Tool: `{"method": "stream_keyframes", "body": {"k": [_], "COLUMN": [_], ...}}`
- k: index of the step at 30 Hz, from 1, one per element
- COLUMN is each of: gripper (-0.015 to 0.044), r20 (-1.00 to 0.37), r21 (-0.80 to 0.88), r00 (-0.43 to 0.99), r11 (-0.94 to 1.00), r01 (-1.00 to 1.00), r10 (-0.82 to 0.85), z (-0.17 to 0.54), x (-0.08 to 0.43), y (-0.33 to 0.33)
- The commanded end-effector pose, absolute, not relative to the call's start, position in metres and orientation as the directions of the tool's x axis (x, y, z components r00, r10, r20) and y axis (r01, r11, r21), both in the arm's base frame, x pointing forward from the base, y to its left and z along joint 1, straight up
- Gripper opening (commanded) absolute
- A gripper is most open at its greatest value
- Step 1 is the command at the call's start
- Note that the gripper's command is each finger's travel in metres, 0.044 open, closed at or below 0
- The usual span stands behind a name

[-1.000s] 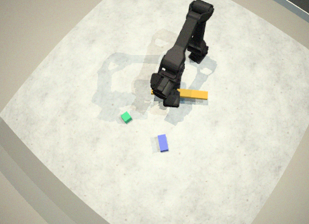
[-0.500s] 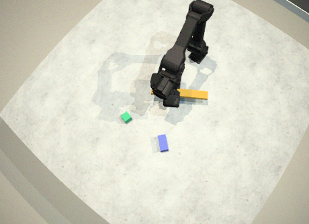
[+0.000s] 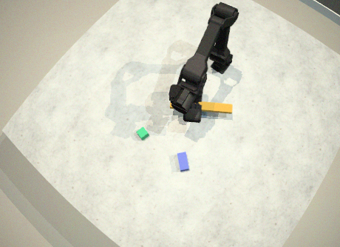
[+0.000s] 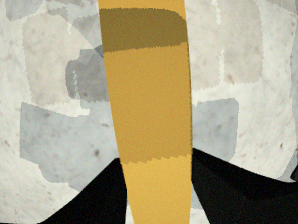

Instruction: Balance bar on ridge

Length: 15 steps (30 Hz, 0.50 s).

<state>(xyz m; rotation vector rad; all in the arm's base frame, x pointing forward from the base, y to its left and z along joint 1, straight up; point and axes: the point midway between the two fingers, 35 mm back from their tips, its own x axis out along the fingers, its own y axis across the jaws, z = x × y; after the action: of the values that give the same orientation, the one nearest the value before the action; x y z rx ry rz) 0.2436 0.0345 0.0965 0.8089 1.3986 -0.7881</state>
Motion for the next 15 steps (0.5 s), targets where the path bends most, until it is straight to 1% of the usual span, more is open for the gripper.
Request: {"method": "stream_keyframes", "body": {"k": [1,15], "gripper": [0.0000,0.0000], "r20": [-1.000,-1.000], "r21": [0.022,0.022], "r00": [0.023,0.023], "r11": [0.515,0.515], "r01": [0.857,0.857], "r10": [0.003,0.003], "z": [0.0952,0.0962], "x": [0.2437,0.2437], "y": [0.0348,0.0346]}}
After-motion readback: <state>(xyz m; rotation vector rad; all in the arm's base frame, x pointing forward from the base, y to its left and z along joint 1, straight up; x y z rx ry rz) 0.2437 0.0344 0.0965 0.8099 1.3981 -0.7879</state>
